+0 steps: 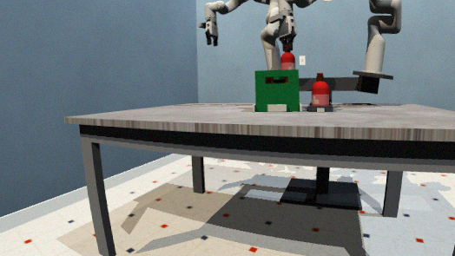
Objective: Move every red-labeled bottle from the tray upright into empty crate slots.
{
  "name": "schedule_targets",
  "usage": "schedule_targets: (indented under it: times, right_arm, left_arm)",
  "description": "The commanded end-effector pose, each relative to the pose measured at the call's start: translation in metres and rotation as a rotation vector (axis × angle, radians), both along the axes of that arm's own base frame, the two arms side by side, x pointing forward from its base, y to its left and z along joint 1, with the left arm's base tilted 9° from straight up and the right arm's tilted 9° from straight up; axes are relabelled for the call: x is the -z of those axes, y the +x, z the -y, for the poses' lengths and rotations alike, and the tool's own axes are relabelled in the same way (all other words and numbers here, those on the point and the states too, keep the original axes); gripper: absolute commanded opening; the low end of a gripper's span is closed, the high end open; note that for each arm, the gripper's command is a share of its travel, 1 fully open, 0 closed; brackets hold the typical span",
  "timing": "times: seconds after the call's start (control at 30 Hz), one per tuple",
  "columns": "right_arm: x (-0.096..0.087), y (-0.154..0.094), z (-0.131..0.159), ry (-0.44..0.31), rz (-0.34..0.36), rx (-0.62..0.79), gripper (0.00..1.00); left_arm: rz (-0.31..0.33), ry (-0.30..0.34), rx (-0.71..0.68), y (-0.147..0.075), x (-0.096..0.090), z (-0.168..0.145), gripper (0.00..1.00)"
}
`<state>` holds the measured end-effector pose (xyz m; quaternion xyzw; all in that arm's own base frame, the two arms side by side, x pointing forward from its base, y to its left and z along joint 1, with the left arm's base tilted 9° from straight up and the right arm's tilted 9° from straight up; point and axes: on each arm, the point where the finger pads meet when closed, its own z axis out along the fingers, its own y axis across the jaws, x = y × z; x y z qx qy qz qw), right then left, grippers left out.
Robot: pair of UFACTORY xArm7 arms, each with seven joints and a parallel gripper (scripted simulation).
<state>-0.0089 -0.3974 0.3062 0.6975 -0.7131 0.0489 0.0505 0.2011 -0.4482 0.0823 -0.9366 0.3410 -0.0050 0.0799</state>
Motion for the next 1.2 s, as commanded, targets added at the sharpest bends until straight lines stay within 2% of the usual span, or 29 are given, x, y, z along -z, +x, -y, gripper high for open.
schedule_targets:
  times: [0.0, 0.5, 1.17]
  right_arm:
    - [-0.0016, 0.0000, 0.0007, -0.004, 0.001, 0.000, 1.00]
    - [-0.0016, 0.0000, 0.0007, -0.004, 0.001, 0.000, 1.00]
    - [-0.0016, 0.0000, 0.0007, -0.004, 0.001, 0.000, 1.00]
  left_arm:
    - [0.002, -0.004, 0.001, 0.0002, 0.0018, 0.0011, 0.00]
    - [0.002, -0.004, 0.001, 0.0008, 0.0107, -0.0002, 0.00]
    - [0.002, -0.004, 0.001, 0.0008, 0.0115, -0.0003, 0.00]
